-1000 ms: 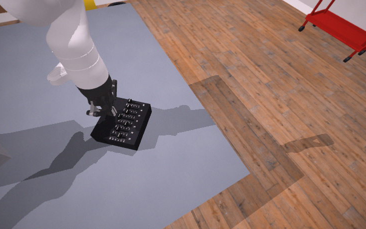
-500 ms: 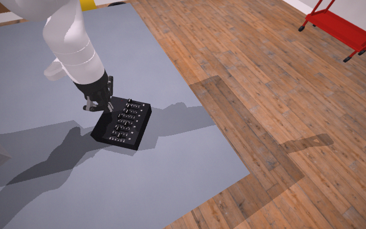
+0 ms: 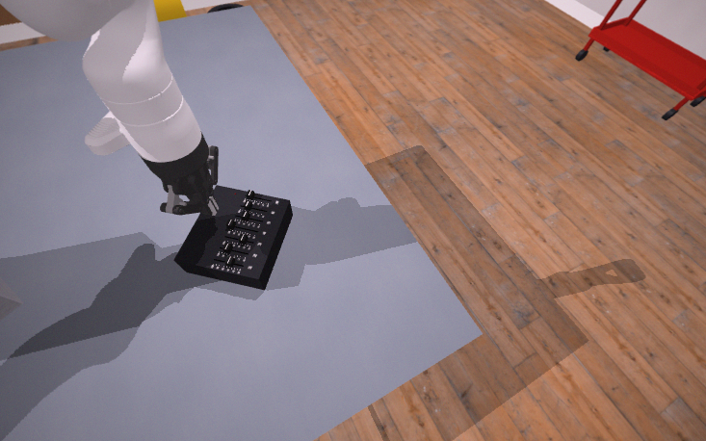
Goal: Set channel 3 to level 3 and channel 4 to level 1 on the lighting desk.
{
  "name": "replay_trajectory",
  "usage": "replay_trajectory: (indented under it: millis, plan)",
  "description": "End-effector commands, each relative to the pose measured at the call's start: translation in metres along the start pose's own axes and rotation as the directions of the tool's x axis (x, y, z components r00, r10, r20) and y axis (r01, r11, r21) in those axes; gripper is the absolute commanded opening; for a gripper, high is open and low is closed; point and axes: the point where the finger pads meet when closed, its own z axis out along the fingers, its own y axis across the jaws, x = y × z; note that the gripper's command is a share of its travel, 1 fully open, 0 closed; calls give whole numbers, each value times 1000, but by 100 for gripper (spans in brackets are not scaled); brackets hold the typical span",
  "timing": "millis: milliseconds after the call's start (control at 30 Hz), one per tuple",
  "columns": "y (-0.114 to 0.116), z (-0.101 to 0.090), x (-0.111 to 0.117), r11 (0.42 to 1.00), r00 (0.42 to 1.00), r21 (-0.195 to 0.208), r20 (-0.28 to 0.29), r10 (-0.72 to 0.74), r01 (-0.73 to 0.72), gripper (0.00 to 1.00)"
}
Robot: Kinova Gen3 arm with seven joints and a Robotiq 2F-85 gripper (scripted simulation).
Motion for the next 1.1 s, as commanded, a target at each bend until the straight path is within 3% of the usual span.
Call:
replay_trajectory:
  millis: [0, 1067]
  plan:
    - [2, -1, 0, 1000, 1000, -2, 6, 13, -13, 0]
    - [2, 6, 0, 1000, 1000, -2, 6, 13, -13, 0]
